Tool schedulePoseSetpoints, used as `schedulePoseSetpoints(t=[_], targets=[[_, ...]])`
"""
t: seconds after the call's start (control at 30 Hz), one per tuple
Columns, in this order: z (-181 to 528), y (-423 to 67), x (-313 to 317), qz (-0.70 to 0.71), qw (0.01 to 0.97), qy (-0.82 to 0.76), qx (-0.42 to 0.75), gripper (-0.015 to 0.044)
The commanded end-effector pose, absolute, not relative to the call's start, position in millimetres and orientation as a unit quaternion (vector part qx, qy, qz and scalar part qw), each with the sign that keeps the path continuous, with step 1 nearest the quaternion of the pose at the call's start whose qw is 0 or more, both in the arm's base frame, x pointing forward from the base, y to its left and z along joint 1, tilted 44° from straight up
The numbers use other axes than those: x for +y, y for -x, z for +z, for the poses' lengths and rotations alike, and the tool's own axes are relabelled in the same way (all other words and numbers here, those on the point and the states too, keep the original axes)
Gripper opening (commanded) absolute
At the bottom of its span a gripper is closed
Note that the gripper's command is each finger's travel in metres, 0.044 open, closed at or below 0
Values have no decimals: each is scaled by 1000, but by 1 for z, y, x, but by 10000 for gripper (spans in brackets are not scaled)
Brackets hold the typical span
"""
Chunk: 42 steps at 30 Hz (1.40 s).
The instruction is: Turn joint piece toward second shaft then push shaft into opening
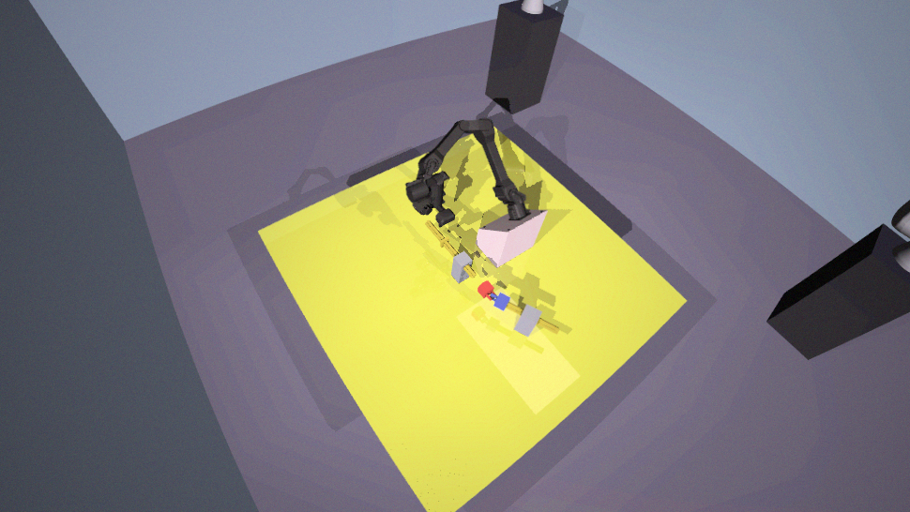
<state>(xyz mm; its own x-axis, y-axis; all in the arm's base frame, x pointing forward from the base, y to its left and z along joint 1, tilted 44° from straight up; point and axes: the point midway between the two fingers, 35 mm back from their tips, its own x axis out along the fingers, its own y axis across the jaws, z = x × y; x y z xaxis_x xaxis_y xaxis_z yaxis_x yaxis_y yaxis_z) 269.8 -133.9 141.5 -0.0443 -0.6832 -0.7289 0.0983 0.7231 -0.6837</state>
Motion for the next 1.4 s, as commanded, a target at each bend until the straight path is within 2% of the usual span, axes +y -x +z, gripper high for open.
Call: schedulePoseSetpoints(t=[0.0,0.57,1.37], targets=[[148,-268,-139,-289,645,244,664,440],[133,-269,-154,-435,680,89,584,440],[107,-267,-182,-637,652,-187,366,440]])
